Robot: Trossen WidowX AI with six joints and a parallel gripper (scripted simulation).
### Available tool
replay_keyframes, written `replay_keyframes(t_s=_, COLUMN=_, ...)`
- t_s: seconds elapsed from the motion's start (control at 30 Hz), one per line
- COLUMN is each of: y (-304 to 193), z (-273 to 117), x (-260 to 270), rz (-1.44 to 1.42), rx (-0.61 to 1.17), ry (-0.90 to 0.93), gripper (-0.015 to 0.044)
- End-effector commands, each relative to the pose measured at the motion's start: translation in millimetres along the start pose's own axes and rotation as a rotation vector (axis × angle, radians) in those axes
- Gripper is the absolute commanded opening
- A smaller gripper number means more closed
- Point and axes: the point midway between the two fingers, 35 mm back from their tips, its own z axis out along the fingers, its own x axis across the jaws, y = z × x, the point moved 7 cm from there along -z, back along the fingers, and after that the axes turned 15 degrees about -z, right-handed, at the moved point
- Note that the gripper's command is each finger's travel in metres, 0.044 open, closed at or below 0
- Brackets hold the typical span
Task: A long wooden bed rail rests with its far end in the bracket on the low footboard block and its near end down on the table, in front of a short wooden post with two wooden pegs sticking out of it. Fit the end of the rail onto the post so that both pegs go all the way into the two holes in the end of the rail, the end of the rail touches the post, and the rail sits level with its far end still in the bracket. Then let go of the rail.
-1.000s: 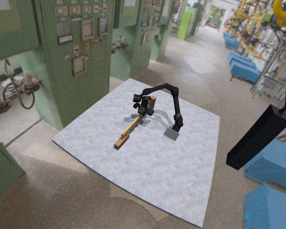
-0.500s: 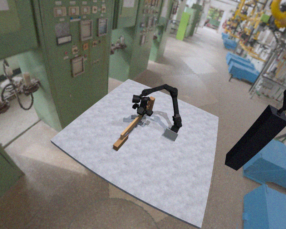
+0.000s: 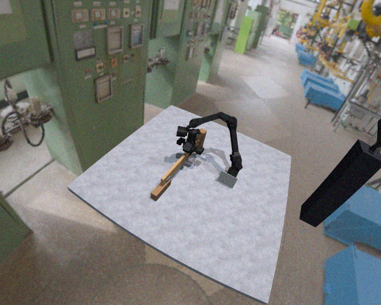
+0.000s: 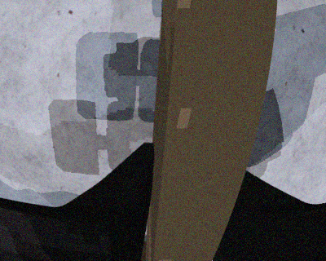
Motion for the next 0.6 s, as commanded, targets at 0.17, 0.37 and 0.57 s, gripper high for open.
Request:
replay_keyframes(t_s=0.17, y=-4.0, z=-2.7, x=0.9, rz=-0.001, rx=-0.001, ry=-0.011, gripper=0.0)
replay_keyframes(t_s=0.37, y=-5.8, z=-3.0, x=1.4, rz=-0.001, rx=0.0, ry=-0.011, gripper=0.0)
replay_keyframes(t_s=0.57, y=-7.5, z=-3.6, x=1.9, rz=-0.001, rx=0.0, ry=-0.011, gripper=0.0)
